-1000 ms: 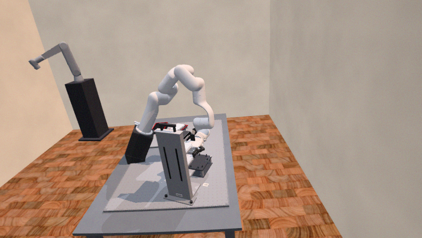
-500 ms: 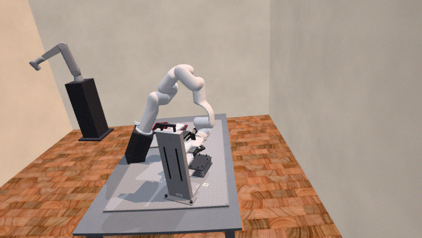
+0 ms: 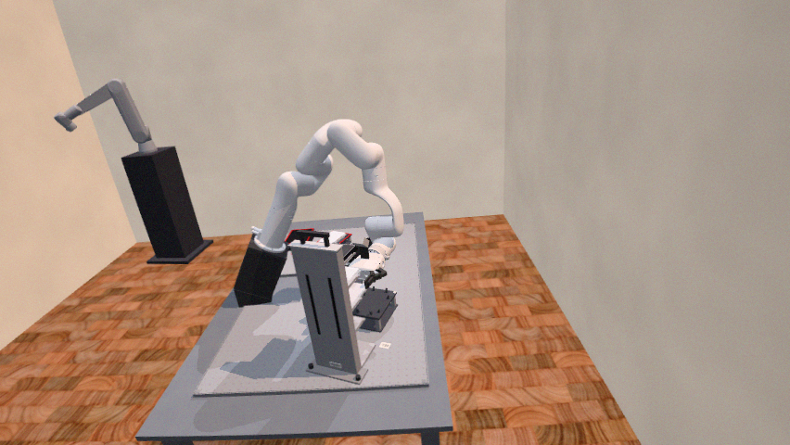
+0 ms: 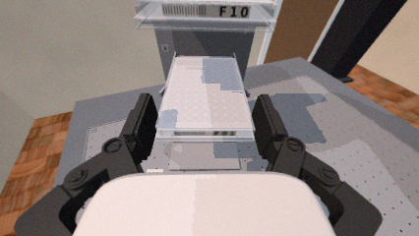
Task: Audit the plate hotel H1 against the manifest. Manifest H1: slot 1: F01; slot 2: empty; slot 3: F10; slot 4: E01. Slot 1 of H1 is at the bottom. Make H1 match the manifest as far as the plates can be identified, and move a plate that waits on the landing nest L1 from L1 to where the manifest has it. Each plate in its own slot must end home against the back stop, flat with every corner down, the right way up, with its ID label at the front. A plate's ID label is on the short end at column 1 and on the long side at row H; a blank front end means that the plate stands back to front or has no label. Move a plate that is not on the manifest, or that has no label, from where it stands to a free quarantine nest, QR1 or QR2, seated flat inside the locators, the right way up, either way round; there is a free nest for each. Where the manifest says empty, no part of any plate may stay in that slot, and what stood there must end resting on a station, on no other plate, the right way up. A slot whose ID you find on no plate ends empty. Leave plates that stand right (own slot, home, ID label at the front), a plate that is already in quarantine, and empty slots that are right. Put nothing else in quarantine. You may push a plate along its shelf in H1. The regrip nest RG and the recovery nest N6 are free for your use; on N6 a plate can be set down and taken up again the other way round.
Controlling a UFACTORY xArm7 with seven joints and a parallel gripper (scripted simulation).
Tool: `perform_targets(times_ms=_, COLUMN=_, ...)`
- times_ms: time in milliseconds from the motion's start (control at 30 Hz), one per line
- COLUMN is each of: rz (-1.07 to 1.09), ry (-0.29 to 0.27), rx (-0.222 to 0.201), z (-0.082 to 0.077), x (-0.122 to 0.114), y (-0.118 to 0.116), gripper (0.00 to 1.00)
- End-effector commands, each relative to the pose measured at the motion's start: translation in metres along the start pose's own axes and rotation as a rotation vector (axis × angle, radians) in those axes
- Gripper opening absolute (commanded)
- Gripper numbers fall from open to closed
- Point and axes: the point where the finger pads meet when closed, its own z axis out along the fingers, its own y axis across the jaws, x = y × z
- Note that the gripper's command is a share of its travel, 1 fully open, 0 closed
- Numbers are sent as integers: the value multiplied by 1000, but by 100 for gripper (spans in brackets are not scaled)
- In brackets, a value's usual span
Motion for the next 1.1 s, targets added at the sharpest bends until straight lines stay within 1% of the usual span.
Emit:
perform_targets(times_ms=0, rz=3, ry=2, rx=-1, z=-6, x=1, y=-1, gripper=0)
perform_targets(times_ms=400, rz=3, ry=2, rx=-1, z=-26, x=1, y=-1, gripper=0)
perform_targets(times_ms=467, rz=3, ry=2, rx=-1, z=-26, x=1, y=-1, gripper=0)
perform_targets(times_ms=967, rz=3, ry=1, rx=-1, z=-51, x=1, y=-1, gripper=0)
perform_targets(times_ms=1067, rz=3, ry=1, rx=-1, z=-52, x=1, y=-1, gripper=0)
